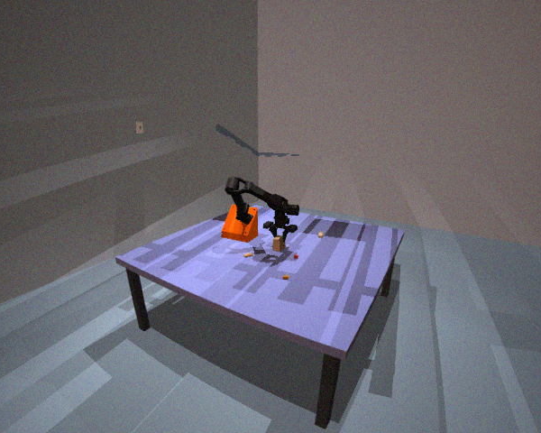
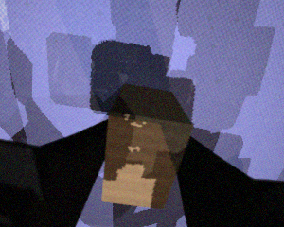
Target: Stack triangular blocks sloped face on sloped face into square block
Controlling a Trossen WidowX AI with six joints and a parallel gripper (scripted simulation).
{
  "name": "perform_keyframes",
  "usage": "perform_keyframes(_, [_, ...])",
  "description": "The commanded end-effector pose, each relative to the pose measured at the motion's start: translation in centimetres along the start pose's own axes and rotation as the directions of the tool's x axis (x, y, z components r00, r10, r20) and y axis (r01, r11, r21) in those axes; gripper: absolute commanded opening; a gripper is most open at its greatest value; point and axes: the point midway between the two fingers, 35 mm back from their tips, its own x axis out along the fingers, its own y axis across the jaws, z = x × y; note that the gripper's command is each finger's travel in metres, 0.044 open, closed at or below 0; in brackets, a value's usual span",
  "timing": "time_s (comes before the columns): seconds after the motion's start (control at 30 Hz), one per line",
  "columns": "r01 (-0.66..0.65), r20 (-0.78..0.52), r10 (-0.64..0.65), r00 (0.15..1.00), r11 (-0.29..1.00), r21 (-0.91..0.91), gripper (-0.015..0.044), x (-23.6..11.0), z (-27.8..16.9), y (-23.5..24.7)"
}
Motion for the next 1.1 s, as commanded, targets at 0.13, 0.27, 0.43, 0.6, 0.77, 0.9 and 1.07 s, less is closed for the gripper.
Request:
perform_keyframes(0.13, [0.003,-0.006,-0.003,1.000,1.000,-0.003,0.0000,0.04,-0.12,-0.04])
perform_keyframes(0.27, [0.003,-0.006,-0.004,1.000,1.000,-0.003,0.0000,0.05,-0.12,-0.04])
perform_keyframes(0.43, [0.004,-0.006,-0.004,1.000,1.000,-0.003,0.0000,0.10,-0.14,-0.04])
perform_keyframes(0.6, [0.004,-0.006,-0.004,1.000,1.000,-0.003,0.0000,0.17,-0.18,-0.04])
perform_keyframes(0.77, [0.001,-0.001,-0.001,1.000,1.000,-0.002,0.0000,0.17,-0.10,0.01])
perform_keyframes(0.9, [0.001,-0.002,-0.001,1.000,1.000,-0.002,0.0000,0.17,-0.11,0.00])
perform_keyframes(1.07, [0.001,-0.001,-0.001,1.000,1.000,-0.002,0.0026,0.17,-0.10,0.01])
